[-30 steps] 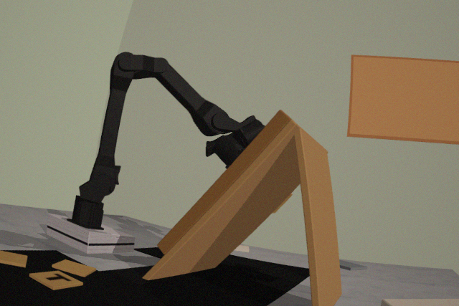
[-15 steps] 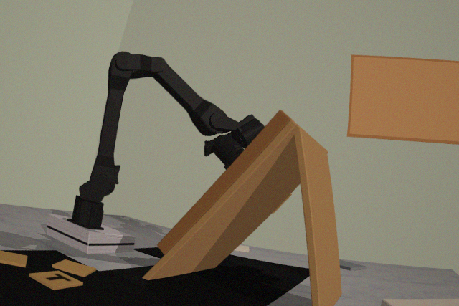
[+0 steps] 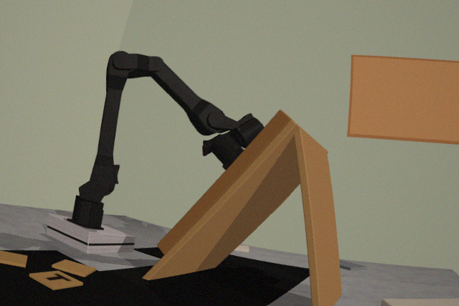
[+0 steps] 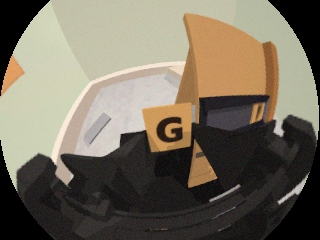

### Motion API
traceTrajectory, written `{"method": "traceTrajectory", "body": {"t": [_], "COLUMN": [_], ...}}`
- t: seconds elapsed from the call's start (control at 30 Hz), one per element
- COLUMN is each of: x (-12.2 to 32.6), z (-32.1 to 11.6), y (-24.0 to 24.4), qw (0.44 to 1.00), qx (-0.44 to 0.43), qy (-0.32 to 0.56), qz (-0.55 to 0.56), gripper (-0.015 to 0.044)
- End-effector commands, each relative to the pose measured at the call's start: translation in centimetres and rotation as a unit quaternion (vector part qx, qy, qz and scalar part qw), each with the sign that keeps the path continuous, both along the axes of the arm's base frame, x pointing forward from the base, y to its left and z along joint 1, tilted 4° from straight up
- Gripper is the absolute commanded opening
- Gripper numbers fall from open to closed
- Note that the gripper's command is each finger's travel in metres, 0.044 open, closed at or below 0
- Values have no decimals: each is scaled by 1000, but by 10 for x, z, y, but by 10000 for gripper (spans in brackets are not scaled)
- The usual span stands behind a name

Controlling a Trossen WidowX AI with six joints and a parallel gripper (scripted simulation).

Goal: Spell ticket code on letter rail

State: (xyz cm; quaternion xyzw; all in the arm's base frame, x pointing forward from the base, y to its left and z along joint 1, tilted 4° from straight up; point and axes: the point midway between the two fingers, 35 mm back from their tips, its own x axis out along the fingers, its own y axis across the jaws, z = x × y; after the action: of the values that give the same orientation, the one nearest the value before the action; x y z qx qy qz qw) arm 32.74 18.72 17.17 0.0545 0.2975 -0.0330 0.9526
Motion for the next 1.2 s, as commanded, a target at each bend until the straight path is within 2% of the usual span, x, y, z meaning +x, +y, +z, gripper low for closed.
{"method": "traceTrajectory", "body": {"t": [0.0,1.17], "x": [-1,-2], "z": [0,-2], "y": [-2,-19], "qw": [1000,1000], "qx": [0,0], "qy": [0,0], "qz": [3,3], "gripper": [0,0]}}
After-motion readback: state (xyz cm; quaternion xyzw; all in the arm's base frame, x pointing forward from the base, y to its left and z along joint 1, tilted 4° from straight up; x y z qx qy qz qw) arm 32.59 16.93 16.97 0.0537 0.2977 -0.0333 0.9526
